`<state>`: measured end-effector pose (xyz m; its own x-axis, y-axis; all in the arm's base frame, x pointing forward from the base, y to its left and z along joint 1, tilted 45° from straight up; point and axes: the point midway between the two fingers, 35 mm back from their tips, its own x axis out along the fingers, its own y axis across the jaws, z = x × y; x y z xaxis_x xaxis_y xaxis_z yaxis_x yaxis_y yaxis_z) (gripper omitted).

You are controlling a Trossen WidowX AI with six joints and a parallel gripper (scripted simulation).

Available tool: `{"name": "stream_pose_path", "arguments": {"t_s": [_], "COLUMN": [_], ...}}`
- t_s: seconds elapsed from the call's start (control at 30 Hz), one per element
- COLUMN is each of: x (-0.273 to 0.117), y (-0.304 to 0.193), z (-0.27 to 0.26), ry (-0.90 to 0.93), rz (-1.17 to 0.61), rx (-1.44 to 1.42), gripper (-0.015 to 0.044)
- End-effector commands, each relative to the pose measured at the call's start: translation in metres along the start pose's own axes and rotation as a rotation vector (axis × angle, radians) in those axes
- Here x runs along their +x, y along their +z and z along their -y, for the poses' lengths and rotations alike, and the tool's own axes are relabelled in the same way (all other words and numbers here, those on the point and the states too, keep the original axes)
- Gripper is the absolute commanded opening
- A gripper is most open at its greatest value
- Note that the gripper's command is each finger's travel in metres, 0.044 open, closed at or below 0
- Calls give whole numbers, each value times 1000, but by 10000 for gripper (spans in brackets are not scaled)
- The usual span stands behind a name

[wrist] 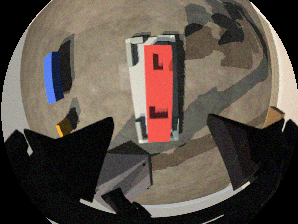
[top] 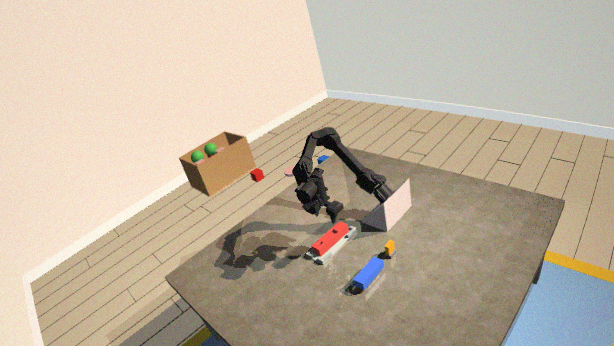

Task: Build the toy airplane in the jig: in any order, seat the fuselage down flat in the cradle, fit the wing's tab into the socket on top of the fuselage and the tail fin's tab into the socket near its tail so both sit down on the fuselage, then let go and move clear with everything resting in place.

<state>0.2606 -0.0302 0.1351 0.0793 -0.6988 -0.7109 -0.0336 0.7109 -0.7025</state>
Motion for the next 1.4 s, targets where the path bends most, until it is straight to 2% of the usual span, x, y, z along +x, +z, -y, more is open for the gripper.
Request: {"name": "stream_pose_path", "arguments": {"t_s": [0.0, 0.1, 0.2, 0.5, 0.77, 1.0, 1.13, 1.37], "x": [0, 1, -1, 0, 17, 17, 50, 66], "y": [0, 2, 22, 71, 72, 72, 72, 72], "z": [0, -2, -26, -147, -258, -261, -261, -261], "ry": [-2, -2, 8, 22, 12, 11, 10, 9], "rz": [-10, -9, -6, -3, -4, -4, -3, -3], "rx": [-31, -40, -40, -40, -35, -35, -34, -34], "gripper": [440, 440, 440, 440, 440, 440, 440, 440]}}
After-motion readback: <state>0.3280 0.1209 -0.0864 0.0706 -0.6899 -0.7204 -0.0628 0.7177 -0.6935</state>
